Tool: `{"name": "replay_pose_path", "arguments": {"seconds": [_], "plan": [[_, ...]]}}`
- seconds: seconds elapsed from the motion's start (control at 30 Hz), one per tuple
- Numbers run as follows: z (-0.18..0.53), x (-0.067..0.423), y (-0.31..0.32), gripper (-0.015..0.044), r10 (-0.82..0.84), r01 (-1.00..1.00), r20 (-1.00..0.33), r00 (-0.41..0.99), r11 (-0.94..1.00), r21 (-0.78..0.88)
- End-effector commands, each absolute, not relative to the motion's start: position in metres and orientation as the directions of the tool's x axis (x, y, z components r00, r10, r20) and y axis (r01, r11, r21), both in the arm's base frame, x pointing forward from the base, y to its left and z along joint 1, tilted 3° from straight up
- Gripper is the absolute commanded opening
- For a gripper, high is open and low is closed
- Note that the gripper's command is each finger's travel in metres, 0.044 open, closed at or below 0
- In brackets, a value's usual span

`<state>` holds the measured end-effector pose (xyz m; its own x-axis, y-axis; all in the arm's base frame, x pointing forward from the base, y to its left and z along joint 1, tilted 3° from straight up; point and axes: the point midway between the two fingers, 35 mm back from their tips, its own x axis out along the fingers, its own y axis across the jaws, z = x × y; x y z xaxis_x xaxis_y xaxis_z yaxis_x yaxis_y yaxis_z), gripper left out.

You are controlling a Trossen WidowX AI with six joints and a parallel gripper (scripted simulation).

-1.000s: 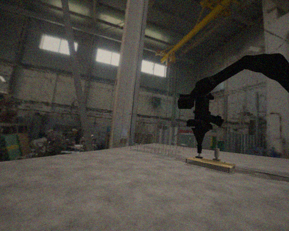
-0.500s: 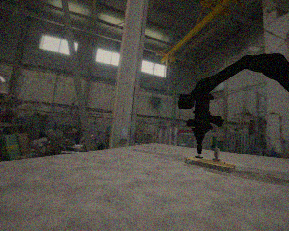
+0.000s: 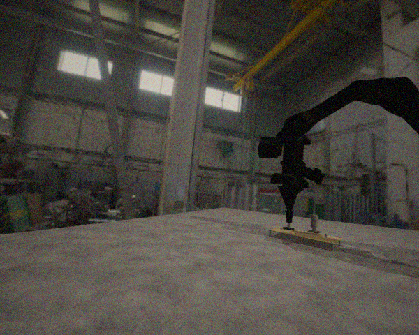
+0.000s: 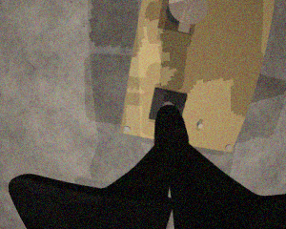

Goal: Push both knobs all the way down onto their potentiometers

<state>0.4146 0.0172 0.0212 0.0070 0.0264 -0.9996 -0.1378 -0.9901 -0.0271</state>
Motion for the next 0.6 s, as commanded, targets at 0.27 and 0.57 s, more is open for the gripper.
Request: {"name": "replay_pose_path", "arguments": {"seconds": [0.27,0.57], "plan": [[0.0051,0.416,0.0185,0.0,0.03,-0.134,-1.0,0.0,-0.99,-0.03],[0.004,0.416,0.0186,0.0,0.03,-0.134,-1.0,0.0,-0.99,-0.03]]}}
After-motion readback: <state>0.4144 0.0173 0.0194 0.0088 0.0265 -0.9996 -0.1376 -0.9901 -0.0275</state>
